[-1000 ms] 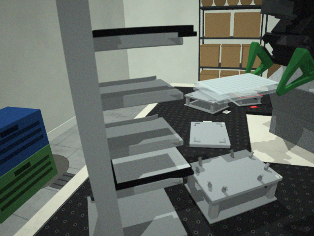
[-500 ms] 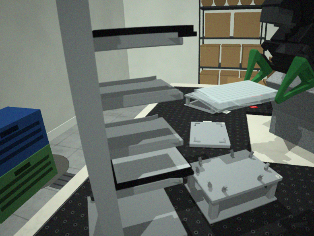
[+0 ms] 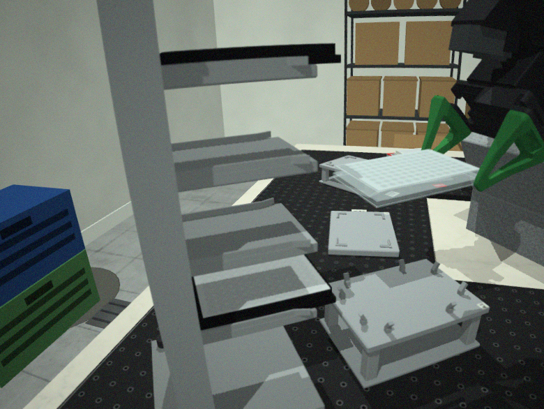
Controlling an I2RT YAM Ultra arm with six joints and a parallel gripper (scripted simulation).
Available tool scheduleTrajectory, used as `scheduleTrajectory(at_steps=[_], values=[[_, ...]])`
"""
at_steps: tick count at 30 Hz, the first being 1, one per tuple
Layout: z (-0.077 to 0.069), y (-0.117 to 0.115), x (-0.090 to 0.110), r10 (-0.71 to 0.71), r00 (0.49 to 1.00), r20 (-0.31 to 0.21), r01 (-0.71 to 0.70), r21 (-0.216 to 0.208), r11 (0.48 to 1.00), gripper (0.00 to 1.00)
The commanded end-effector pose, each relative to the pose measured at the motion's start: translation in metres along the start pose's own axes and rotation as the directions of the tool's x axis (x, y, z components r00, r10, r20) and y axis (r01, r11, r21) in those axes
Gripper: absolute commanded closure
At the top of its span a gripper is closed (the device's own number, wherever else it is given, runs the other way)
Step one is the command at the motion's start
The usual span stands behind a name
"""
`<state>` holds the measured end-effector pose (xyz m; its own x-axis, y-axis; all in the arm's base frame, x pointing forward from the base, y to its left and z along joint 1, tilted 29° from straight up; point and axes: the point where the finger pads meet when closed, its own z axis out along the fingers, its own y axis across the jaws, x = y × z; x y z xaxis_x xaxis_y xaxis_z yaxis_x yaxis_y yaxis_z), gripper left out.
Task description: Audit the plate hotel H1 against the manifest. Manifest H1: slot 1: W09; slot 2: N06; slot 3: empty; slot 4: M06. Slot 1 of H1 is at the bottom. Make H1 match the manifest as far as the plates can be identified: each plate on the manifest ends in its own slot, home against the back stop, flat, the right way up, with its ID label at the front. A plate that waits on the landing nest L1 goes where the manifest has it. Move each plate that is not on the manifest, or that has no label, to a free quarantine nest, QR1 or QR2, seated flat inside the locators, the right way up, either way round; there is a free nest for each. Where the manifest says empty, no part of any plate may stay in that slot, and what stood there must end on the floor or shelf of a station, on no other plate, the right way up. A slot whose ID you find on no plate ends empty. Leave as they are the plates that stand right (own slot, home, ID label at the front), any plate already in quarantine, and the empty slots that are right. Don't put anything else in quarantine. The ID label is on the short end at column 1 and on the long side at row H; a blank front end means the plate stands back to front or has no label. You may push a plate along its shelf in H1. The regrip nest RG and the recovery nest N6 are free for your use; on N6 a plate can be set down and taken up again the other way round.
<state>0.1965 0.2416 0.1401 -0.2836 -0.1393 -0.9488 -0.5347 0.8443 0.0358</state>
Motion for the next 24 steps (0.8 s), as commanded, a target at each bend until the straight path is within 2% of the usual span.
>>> scheduleTrajectory(at_steps=[1,3,5,24], values=[[0.003,0.0,0.002,0.006,1.0,0.018,-0.006,-0.004,1.0,0.14],[0.005,-0.001,0.002,0.008,1.0,0.019,-0.008,-0.003,1.0,0.14],[0.007,0.005,-0.018,0.031,0.998,0.052,-0.03,-0.013,0.999,0.14],[0.018,0.004,-0.029,0.03,0.998,0.054,-0.029,-0.013,0.999,0.14]])
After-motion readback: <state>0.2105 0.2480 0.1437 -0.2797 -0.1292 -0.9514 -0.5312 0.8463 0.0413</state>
